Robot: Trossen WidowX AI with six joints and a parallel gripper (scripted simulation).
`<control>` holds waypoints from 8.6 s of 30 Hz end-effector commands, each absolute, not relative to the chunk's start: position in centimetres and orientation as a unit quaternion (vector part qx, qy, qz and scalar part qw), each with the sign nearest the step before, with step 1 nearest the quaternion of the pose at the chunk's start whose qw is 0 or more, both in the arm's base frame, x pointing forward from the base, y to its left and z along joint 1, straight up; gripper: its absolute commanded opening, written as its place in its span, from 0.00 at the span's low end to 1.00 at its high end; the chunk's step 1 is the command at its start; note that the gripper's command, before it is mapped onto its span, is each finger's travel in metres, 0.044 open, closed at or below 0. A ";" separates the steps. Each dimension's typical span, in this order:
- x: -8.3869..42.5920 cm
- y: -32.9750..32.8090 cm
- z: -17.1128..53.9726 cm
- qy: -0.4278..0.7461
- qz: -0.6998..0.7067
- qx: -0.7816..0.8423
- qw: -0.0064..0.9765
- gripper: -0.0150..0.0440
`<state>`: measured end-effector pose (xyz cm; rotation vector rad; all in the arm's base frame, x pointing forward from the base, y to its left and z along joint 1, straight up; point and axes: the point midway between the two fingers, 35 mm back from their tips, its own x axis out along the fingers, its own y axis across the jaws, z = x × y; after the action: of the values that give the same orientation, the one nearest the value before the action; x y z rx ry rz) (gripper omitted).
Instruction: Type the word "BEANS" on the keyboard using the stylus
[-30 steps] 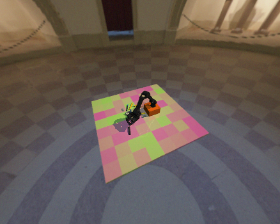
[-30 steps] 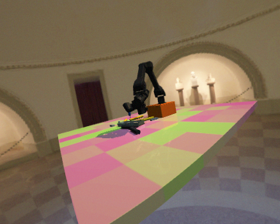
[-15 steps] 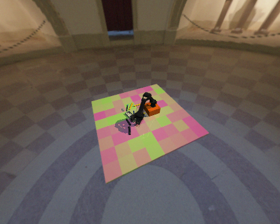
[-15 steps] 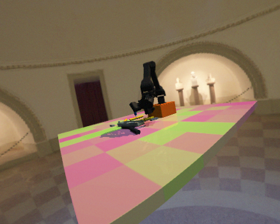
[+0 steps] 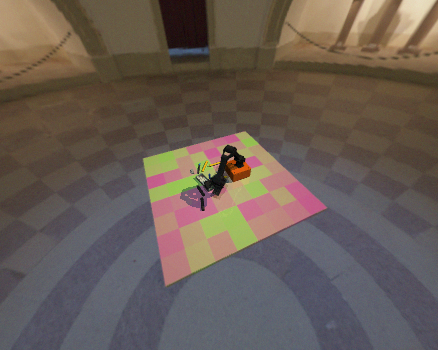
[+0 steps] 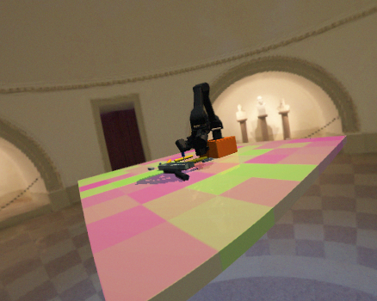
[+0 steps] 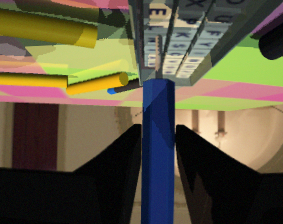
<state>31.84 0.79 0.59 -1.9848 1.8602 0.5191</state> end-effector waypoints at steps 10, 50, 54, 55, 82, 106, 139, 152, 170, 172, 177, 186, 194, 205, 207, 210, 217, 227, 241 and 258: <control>31.8 0.8 -0.1 0.661 0.184 -0.703 0.187 0.39; 31.8 0.8 -1.0 0.661 0.184 -0.703 0.187 0.39; 31.8 0.8 0.5 0.661 0.183 -0.703 0.187 0.39; 31.8 0.8 1.1 0.661 0.183 -0.703 0.187 0.39; 32.4 -4.9 2.4 0.659 0.186 -0.704 0.189 0.25; 32.3 -7.6 0.5 0.662 0.181 -0.704 0.185 0.39; 32.3 -7.7 -1.4 0.662 0.181 -0.704 0.185 0.39; 32.3 -7.6 0.0 0.662 0.181 -0.704 0.185 0.39; 32.2 -7.4 2.2 0.661 0.180 -0.703 0.188 0.25; 32.2 -6.8 2.2 0.661 0.181 -0.703 0.188 0.25; 32.1 -4.3 2.6 0.661 0.182 -0.703 0.187 0.25; 32.0 -3.5 1.5 0.661 0.182 -0.704 0.186 0.25; 32.0 -3.4 0.5 0.661 0.182 -0.704 0.186 0.39; 32.0 -3.4 0.0 0.661 0.182 -0.704 0.186 0.39; 32.0 -3.4 -0.1 0.661 0.182 -0.704 0.186 0.39; 32.0 -3.4 -0.2 0.661 0.182 -0.704 0.186 0.39; 32.0 -3.4 -0.5 0.661 0.182 -0.704 0.186 0.39; 32.0 -3.4 -1.0 0.661 0.182 -0.704 0.186 0.39; 32.0 -3.4 -1.3 0.661 0.182 -0.704 0.186 0.39; 32.0 -3.4 2.4 0.661 0.182 -0.704 0.186 0.39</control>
<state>31.95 -3.42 1.99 -1.9855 1.8621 0.5154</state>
